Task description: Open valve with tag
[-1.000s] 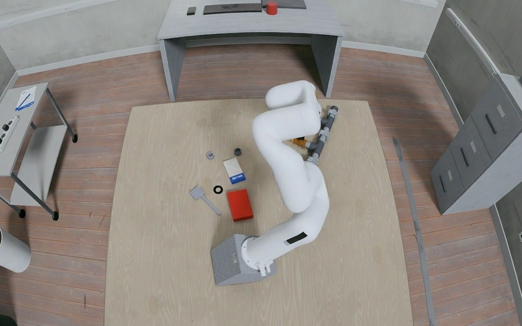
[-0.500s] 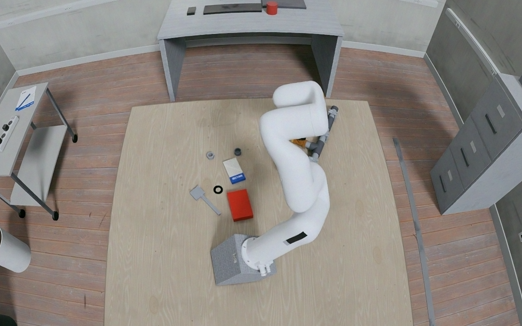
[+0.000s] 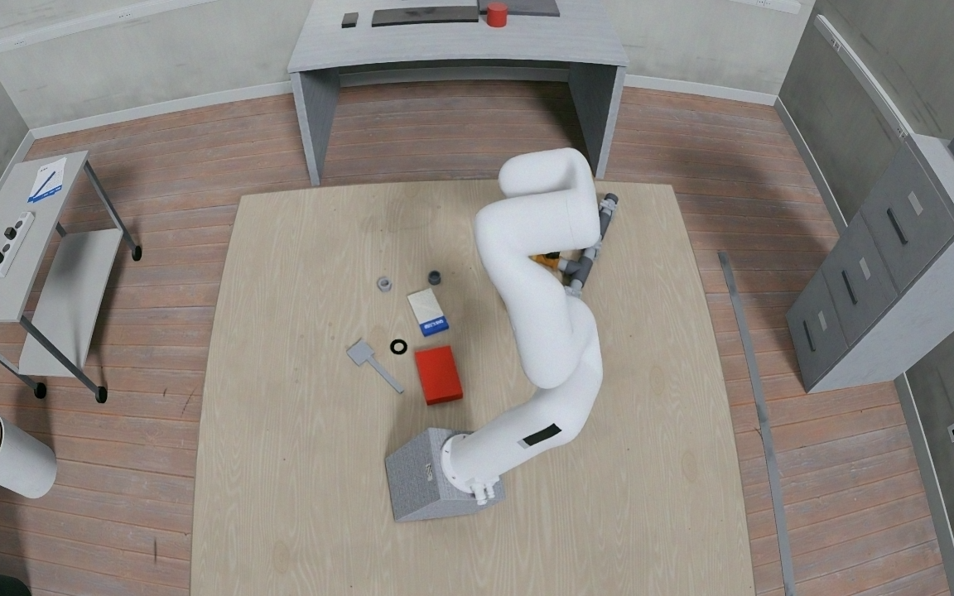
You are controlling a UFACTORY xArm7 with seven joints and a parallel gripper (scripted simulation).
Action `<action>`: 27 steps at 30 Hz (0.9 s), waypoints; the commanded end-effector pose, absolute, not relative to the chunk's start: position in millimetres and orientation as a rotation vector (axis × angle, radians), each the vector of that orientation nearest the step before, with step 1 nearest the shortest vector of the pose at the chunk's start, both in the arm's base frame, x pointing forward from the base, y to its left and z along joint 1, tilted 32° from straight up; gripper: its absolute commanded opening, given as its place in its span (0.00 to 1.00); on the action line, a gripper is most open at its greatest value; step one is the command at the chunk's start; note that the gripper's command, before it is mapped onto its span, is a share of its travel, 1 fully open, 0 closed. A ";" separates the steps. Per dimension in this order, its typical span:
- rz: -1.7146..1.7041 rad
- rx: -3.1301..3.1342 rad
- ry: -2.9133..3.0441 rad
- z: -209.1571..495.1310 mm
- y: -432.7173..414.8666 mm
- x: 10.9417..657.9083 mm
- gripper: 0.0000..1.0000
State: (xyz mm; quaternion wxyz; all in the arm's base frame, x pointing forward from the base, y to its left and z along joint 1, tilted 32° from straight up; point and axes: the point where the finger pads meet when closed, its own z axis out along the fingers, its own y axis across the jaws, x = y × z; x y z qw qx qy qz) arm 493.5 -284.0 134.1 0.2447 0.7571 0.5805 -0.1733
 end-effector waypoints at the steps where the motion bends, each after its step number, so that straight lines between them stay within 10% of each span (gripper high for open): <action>1: -0.469 2.063 1.584 135.9 -283.7 495.2 1.00; 27: -0.322 2.301 1.129 135.9 -283.7 495.2 1.00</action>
